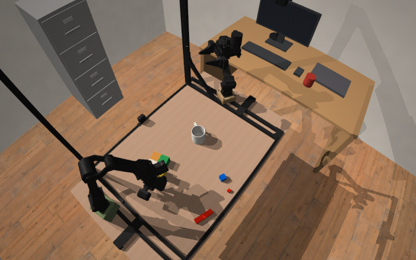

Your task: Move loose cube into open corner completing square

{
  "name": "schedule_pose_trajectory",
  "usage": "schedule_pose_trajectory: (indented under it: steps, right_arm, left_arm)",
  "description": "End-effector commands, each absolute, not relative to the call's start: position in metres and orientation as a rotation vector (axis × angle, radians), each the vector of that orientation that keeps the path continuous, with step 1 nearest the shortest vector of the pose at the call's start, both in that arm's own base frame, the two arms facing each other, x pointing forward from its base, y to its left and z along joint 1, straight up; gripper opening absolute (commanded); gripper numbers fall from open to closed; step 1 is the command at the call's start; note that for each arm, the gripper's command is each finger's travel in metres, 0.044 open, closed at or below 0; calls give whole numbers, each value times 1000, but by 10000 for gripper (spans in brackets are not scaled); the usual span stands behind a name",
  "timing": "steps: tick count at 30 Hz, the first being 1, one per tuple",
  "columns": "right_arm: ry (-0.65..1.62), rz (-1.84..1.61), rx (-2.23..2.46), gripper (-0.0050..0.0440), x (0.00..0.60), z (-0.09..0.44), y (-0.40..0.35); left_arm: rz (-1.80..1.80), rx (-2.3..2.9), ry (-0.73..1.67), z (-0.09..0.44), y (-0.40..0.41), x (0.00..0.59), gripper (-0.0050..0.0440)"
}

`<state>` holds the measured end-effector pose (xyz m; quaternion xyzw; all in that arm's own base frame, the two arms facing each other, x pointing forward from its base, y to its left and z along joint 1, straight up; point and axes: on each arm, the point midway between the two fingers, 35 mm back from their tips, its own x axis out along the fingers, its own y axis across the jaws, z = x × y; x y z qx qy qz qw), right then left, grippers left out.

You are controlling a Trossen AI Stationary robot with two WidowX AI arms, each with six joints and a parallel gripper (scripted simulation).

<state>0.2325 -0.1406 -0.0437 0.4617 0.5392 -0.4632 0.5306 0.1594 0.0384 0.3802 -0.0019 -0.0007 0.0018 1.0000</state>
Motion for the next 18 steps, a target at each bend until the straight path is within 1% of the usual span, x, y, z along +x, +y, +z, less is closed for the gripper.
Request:
schedule_pose_trajectory:
  steps: [1,5,15,18]
  right_arm:
    - [1280,-1102,1100,0,233,-28,-142]
    - [1286,-1105,1102,0,234,7,-141]
    - [1285,-1103,1100,0,233,5,-142]
    - [1281,-1102,1101,0,232,-14,-142]
  left_arm:
    - [0,-1,-1,380,38,159,400]
    - [0,-1,-1,380,38,159,400]
    - [0,-1,-1,380,38,159,400]
    - [0,-1,-1,380,38,159,400]
